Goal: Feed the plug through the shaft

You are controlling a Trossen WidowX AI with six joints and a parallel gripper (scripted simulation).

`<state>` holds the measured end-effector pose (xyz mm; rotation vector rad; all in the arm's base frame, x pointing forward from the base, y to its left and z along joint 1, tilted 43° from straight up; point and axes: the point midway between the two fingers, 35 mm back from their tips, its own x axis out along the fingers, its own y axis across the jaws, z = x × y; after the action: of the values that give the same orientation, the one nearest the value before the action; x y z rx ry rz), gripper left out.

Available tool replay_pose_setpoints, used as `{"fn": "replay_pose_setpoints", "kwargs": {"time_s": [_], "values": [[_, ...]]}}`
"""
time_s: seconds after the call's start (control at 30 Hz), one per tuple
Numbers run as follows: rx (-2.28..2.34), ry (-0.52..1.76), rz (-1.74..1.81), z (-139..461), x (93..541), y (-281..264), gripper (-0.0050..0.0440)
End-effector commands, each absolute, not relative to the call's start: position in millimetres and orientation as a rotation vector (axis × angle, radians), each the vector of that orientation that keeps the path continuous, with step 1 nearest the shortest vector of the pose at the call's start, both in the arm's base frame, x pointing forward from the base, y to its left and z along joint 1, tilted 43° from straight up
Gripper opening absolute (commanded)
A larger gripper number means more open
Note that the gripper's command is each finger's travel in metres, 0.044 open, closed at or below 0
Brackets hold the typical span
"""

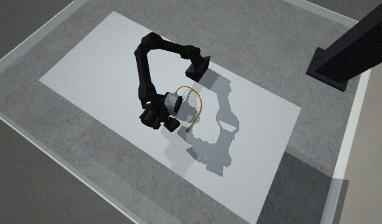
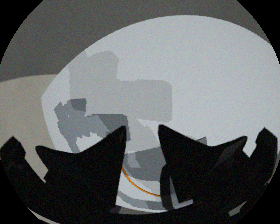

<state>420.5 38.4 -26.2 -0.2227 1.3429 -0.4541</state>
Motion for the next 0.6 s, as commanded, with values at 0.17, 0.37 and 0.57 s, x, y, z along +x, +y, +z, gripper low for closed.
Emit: {"fn": "replay_pose_setpoints", "kwargs": {"time_s": [0.17,0.37,0.57], "values": [[-0.495,1.355,-0.515,-104,377,76,0.016],[-0.597,1.32,-0.564,-135,357,85,0.016],[-0.598,1.319,-0.564,-138,357,82,0.016]]}}
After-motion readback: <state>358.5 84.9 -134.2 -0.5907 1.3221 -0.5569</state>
